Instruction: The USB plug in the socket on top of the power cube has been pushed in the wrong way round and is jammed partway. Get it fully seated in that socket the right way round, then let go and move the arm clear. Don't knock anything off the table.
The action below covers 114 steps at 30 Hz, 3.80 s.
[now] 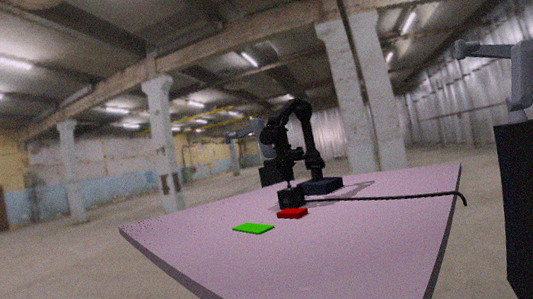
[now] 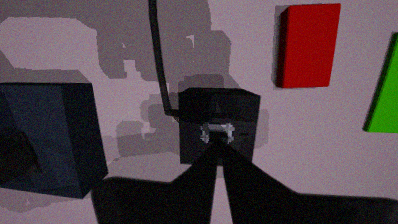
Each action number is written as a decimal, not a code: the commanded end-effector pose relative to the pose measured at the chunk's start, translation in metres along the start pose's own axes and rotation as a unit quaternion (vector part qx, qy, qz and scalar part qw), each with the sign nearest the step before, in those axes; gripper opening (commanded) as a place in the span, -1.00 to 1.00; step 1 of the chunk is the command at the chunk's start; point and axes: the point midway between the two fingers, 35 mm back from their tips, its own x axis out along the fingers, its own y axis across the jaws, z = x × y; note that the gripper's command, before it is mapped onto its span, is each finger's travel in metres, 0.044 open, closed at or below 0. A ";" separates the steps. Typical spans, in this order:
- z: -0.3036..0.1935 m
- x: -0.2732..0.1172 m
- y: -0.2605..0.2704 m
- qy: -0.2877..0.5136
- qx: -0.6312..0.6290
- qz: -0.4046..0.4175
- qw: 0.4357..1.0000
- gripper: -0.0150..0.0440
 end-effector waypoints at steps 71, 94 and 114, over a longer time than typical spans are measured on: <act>0.000 -0.027 0.001 0.001 0.216 0.002 0.976 -0.49; 0.000 -0.027 0.001 0.002 0.496 0.002 0.868 -0.49; 0.000 -0.027 0.001 0.002 0.704 0.001 0.710 -0.49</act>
